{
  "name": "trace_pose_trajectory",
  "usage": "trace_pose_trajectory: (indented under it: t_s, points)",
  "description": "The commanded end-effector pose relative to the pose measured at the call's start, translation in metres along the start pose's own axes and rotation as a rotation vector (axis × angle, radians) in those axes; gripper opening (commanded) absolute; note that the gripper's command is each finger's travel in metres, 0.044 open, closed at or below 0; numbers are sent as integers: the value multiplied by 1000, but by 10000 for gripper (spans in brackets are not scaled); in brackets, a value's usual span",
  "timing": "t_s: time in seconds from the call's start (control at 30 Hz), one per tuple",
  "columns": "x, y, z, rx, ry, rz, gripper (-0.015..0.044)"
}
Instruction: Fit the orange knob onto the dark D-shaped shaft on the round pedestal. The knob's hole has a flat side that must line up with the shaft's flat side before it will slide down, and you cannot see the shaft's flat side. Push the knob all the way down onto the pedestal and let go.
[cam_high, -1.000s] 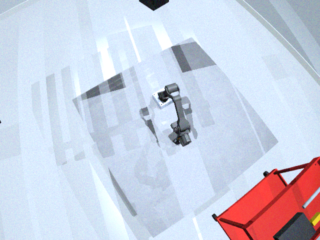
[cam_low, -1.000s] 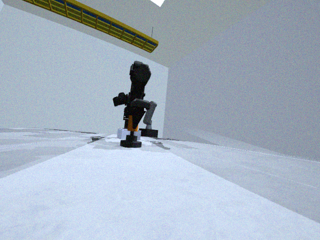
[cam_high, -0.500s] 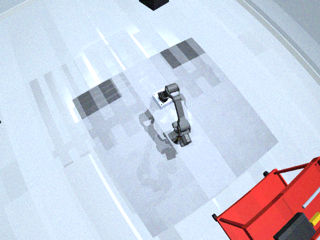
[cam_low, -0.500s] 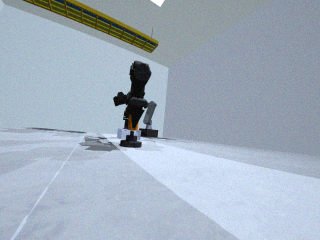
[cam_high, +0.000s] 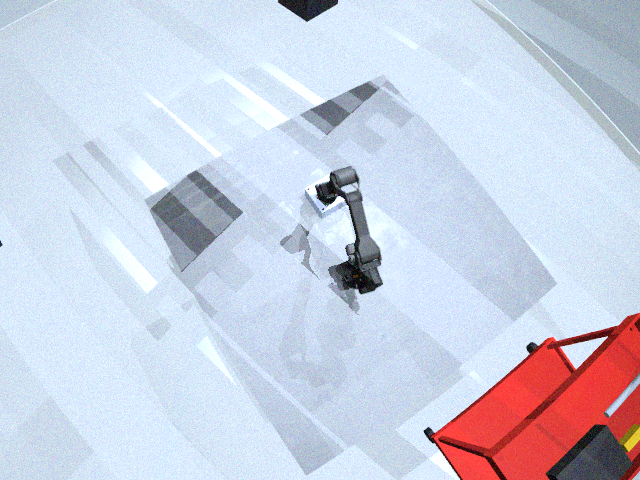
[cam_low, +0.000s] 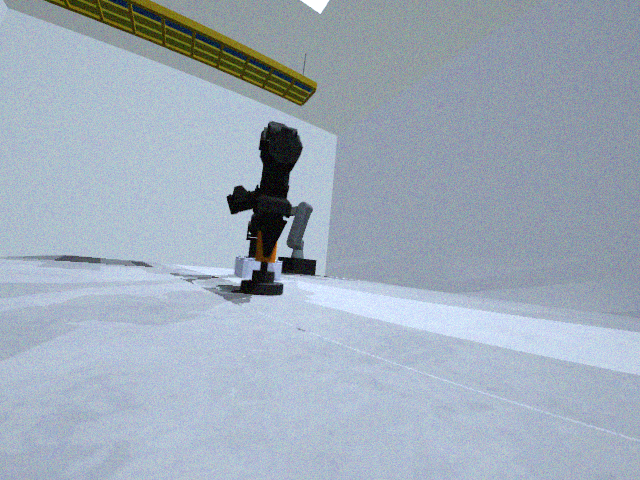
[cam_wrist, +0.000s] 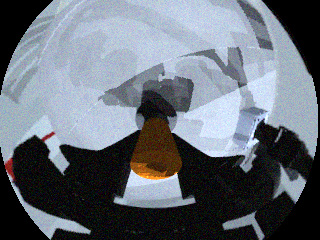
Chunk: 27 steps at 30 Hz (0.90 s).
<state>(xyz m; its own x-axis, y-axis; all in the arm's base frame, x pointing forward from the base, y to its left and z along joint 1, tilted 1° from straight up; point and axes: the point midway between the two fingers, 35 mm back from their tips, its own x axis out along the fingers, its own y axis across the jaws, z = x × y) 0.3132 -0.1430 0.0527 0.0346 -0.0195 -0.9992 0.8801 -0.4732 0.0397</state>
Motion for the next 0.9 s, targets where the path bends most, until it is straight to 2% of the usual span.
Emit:
trace_pose_trajectory:
  t_s: [0.0,0.87]
  points:
    - [-1,-1,0,6,0,4,0]
    - [2,-1,0,-25,0,4,0]
